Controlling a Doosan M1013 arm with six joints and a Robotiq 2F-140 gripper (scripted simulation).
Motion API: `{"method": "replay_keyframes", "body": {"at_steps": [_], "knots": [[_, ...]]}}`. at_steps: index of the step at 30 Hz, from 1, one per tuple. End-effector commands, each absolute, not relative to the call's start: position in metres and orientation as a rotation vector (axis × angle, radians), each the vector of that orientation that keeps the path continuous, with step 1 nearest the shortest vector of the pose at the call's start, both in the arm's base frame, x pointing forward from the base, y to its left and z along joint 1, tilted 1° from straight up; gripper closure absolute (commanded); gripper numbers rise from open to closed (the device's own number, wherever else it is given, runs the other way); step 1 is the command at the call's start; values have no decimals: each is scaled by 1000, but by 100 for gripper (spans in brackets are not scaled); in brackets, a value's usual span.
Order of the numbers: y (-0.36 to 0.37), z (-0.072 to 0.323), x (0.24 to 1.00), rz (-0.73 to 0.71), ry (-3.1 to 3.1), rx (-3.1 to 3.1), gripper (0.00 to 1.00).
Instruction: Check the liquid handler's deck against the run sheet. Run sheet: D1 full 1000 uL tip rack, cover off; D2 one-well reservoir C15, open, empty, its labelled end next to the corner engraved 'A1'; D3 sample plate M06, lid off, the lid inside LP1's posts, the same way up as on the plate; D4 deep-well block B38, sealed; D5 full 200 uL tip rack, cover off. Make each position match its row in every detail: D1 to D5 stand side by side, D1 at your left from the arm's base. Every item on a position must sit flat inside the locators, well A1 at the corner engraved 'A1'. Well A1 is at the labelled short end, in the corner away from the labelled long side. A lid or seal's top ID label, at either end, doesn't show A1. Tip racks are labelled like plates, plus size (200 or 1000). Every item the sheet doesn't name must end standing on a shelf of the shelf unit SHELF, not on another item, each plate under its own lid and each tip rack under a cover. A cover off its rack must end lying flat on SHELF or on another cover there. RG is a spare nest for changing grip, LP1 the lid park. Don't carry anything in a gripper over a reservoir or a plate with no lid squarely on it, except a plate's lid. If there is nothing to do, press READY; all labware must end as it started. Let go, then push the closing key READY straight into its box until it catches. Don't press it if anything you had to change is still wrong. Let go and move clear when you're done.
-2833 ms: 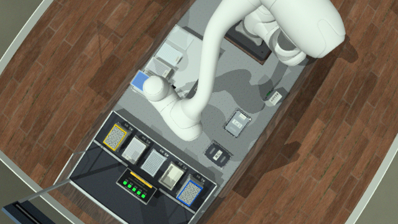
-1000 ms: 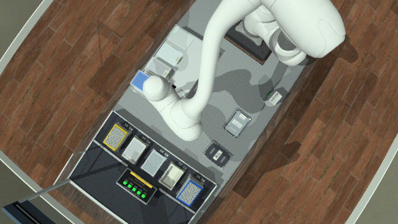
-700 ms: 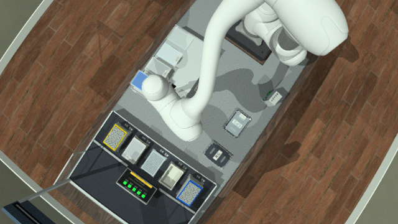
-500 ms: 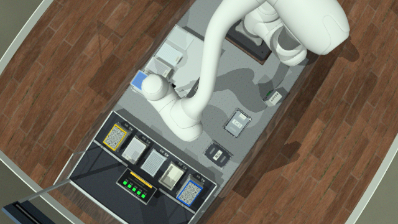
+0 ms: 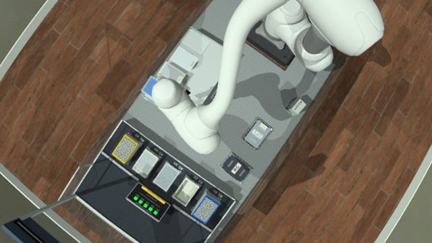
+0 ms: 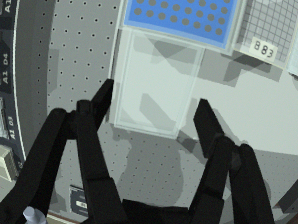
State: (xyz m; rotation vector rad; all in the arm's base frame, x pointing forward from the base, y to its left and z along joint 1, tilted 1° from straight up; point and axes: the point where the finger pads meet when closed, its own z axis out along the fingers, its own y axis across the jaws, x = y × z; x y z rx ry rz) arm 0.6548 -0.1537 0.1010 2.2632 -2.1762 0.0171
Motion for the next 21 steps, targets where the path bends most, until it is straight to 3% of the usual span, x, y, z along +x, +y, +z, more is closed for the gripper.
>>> {"method": "replay_keyframes", "body": {"at_steps": [1, 21], "knots": [[-154, 103, 655, 18, -2177, 2264, 33], [-153, 133, 655, 18, -2177, 2264, 33]]}}
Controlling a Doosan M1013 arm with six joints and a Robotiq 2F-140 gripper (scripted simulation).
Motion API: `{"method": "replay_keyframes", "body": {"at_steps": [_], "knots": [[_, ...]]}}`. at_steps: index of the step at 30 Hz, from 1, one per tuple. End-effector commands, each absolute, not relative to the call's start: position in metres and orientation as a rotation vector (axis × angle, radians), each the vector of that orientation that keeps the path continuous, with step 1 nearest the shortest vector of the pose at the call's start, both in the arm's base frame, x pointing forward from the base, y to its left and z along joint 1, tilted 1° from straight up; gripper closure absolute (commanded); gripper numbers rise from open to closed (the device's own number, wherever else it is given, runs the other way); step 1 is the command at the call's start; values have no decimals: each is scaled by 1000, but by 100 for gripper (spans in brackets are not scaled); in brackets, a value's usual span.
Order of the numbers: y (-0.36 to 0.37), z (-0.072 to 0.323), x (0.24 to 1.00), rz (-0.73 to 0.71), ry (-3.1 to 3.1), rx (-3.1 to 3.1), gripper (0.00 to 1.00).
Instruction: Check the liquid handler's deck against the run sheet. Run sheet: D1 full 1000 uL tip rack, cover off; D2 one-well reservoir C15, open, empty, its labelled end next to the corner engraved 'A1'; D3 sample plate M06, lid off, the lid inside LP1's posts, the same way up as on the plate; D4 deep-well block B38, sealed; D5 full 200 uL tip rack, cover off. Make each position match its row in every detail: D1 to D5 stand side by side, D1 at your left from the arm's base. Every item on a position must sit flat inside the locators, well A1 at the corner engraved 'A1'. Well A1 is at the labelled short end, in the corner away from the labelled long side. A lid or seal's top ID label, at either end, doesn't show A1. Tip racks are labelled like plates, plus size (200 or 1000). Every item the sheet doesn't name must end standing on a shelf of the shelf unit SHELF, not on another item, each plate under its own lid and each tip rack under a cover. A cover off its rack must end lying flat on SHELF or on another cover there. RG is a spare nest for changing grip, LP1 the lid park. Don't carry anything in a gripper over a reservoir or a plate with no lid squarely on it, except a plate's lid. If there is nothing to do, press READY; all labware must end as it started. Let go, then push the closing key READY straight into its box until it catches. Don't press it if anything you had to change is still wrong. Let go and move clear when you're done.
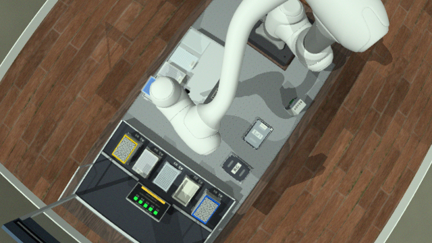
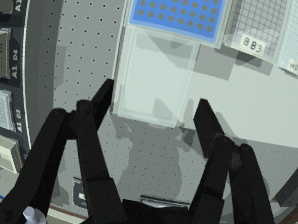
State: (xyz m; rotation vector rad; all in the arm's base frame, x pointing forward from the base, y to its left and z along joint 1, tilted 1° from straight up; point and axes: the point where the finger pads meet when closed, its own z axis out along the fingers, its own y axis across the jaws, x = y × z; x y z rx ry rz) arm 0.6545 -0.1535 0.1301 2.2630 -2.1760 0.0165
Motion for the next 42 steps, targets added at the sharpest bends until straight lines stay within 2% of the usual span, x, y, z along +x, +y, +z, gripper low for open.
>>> {"method": "replay_keyframes", "body": {"at_steps": [1, 42], "knots": [[-153, 135, 655, 18, -2177, 2264, 33], [-153, 197, 654, 18, -2177, 2264, 33]]}}
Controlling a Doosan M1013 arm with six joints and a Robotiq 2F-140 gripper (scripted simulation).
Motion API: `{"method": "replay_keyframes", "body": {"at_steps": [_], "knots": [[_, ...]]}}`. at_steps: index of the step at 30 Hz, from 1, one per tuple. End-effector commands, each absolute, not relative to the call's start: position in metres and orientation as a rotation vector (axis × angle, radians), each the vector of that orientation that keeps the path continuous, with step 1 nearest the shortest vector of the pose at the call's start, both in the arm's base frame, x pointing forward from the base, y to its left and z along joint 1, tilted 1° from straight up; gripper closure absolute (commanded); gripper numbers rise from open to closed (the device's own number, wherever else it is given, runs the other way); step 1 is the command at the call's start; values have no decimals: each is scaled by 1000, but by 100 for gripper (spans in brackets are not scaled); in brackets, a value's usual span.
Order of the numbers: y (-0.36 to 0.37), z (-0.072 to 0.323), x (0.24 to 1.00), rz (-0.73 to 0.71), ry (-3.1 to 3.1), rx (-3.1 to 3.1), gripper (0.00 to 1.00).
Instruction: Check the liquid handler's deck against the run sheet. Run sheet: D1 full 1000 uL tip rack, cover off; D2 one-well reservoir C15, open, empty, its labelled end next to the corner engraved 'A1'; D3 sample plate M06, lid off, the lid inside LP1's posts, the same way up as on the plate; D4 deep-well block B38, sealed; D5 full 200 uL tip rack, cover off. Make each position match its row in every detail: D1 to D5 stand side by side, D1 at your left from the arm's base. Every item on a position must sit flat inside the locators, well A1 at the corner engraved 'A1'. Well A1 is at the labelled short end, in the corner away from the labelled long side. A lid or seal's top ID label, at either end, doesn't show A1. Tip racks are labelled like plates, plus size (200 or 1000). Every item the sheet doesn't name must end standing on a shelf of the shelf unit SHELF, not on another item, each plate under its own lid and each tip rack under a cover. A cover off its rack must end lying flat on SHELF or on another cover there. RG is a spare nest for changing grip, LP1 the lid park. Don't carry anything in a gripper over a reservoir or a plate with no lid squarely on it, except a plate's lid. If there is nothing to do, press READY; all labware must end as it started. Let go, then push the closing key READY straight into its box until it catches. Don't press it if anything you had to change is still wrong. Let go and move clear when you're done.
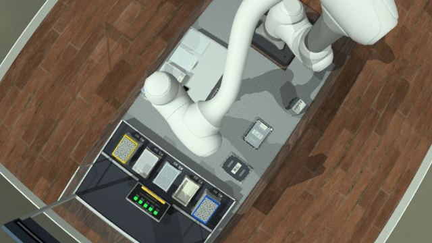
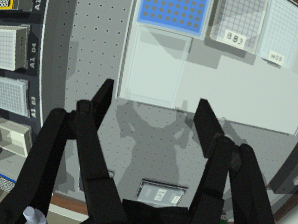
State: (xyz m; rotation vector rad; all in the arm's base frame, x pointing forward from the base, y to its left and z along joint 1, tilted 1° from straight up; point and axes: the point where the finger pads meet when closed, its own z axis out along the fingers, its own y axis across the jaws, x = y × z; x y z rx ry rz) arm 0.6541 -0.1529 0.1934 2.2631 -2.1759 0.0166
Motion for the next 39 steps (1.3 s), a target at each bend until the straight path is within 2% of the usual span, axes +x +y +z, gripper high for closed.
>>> {"method": "replay_keyframes", "body": {"at_steps": [1, 39], "knots": [[-153, 198, 654, 18, -2177, 2264, 33], [-152, 252, 654, 18, -2177, 2264, 33]]}}
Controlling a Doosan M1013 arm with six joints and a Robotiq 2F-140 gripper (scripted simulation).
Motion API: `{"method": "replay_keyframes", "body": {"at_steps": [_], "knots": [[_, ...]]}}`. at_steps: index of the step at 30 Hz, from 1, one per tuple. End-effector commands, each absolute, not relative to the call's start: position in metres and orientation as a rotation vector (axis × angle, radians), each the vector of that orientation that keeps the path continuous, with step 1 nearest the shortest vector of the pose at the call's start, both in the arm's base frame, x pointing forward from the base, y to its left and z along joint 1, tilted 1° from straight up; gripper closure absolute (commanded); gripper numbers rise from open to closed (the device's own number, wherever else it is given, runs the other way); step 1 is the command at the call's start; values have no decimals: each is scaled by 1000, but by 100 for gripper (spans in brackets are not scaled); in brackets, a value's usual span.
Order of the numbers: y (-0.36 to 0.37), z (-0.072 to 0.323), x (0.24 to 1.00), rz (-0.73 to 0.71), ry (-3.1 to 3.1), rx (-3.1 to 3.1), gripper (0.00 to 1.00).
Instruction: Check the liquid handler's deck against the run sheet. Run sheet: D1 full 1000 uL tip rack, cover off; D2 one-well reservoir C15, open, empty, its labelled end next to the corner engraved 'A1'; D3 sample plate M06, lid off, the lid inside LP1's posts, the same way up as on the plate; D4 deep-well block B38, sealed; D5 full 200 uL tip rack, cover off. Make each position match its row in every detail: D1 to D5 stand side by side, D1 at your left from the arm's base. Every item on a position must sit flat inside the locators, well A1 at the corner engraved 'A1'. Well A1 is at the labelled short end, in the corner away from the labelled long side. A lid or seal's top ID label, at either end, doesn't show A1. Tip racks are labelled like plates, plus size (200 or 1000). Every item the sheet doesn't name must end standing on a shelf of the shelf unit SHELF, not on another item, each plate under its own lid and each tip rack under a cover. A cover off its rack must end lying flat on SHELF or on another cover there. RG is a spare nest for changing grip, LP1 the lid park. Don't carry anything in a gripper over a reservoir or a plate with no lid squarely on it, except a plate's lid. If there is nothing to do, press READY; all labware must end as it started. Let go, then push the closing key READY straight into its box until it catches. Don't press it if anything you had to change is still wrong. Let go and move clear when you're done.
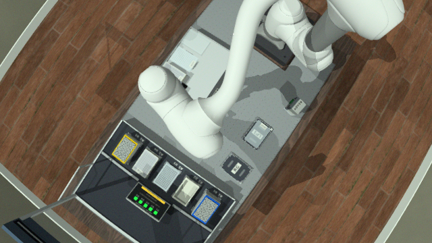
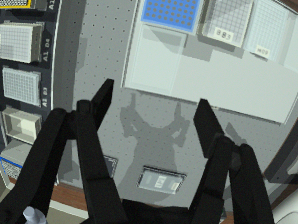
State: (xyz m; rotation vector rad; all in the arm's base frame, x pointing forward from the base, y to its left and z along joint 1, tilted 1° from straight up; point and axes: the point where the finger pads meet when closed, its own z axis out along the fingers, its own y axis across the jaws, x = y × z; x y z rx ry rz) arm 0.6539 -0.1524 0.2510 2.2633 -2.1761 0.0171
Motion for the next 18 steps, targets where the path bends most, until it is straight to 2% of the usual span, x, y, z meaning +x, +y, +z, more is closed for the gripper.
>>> {"method": "replay_keyframes", "body": {"at_steps": [1, 17, 18], "knots": [[-152, 254, 654, 18, -2177, 2264, 33], [-152, 276, 654, 18, -2177, 2264, 33], [-152, 276, 659, 18, -2154, 2285, 90]]}}
